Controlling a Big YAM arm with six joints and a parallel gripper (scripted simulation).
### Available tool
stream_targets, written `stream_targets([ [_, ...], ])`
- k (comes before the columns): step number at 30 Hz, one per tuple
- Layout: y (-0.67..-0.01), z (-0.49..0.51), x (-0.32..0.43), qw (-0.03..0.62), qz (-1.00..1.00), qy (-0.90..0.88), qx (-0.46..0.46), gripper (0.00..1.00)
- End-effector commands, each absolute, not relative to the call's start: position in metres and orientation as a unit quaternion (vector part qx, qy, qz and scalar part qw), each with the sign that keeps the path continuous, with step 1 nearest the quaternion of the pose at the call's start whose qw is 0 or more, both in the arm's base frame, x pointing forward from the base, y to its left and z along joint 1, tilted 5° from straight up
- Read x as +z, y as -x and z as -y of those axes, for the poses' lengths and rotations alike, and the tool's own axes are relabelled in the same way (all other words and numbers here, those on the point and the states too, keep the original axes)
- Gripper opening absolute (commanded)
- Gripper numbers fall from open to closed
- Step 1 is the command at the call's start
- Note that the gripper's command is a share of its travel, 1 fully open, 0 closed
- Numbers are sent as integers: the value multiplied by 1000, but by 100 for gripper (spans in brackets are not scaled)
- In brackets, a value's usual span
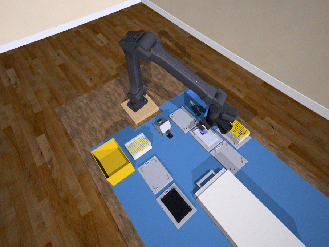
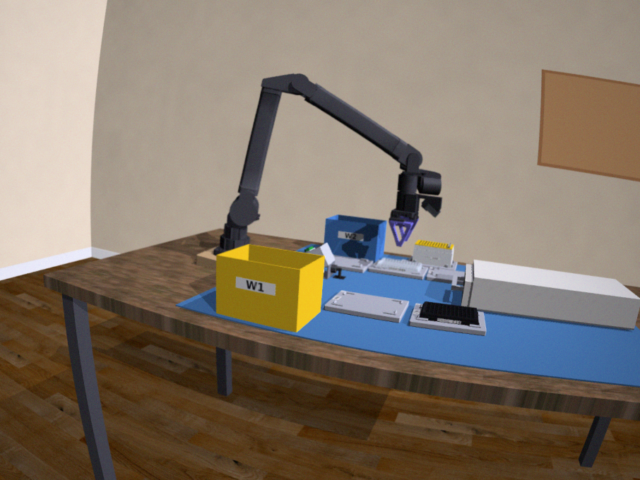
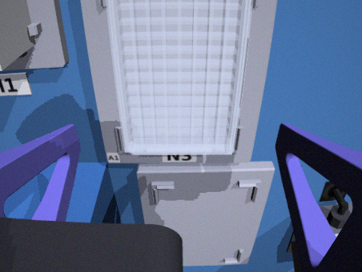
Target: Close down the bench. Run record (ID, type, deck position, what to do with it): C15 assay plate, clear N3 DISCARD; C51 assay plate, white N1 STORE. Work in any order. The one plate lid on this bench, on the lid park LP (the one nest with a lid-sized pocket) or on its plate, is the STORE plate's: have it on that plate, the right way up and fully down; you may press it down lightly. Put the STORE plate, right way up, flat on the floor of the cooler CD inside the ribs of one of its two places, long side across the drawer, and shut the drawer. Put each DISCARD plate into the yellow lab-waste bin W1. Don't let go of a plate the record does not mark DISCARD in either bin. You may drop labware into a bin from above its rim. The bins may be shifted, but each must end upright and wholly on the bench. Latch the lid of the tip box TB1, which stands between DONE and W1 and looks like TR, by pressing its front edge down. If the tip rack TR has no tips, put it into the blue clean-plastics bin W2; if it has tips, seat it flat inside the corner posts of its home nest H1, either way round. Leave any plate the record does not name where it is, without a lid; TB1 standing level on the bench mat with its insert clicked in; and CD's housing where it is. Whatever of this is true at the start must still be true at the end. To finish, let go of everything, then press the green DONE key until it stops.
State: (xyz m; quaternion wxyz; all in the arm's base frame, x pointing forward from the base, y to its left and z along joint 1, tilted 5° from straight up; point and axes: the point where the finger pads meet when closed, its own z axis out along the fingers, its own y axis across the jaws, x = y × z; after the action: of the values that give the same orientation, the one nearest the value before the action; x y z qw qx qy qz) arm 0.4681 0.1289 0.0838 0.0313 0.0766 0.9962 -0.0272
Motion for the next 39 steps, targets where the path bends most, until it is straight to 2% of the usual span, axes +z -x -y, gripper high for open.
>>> stream_targets([
  [1,-478,-124,80,39,-996,-80,-26,100],
  [39,-489,-124,44,48,-995,-80,-22,100],
])
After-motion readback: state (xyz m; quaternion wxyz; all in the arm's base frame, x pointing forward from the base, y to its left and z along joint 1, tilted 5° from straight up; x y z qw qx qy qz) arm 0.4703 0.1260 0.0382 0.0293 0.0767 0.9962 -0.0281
